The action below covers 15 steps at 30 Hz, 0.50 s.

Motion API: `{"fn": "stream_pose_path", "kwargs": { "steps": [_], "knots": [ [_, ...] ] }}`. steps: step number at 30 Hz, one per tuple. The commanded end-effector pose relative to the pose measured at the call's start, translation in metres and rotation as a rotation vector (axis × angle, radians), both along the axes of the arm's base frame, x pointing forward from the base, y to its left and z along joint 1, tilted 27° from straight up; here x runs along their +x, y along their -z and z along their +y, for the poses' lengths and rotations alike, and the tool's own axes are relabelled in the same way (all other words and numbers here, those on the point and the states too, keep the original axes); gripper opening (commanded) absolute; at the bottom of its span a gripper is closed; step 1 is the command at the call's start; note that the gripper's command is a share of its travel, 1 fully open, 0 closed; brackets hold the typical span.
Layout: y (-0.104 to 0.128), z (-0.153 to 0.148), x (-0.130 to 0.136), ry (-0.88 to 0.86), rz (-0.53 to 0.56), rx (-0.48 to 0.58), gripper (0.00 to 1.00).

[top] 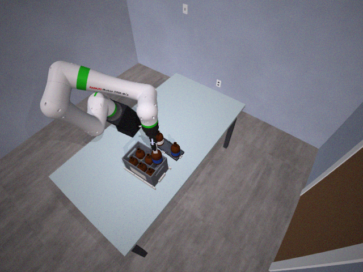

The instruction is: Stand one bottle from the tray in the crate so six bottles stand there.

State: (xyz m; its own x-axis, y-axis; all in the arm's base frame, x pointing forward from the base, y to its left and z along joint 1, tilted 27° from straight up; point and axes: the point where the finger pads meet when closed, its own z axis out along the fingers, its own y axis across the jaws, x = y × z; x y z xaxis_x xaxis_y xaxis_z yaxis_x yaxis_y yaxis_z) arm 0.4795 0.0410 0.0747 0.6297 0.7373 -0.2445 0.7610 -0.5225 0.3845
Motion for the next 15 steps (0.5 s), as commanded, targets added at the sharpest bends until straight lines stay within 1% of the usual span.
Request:
{"fn": "stream_pose_path", "kwargs": {
  "steps": [1, 15],
  "knots": [
    [0.0004, -0.0001, 0.0003, 0.0, 0.0, 0.0, 0.0],
    [0.0069, -0.0032, 0.0014, 0.0, 0.0, 0.0, 0.0]
  ]
}}
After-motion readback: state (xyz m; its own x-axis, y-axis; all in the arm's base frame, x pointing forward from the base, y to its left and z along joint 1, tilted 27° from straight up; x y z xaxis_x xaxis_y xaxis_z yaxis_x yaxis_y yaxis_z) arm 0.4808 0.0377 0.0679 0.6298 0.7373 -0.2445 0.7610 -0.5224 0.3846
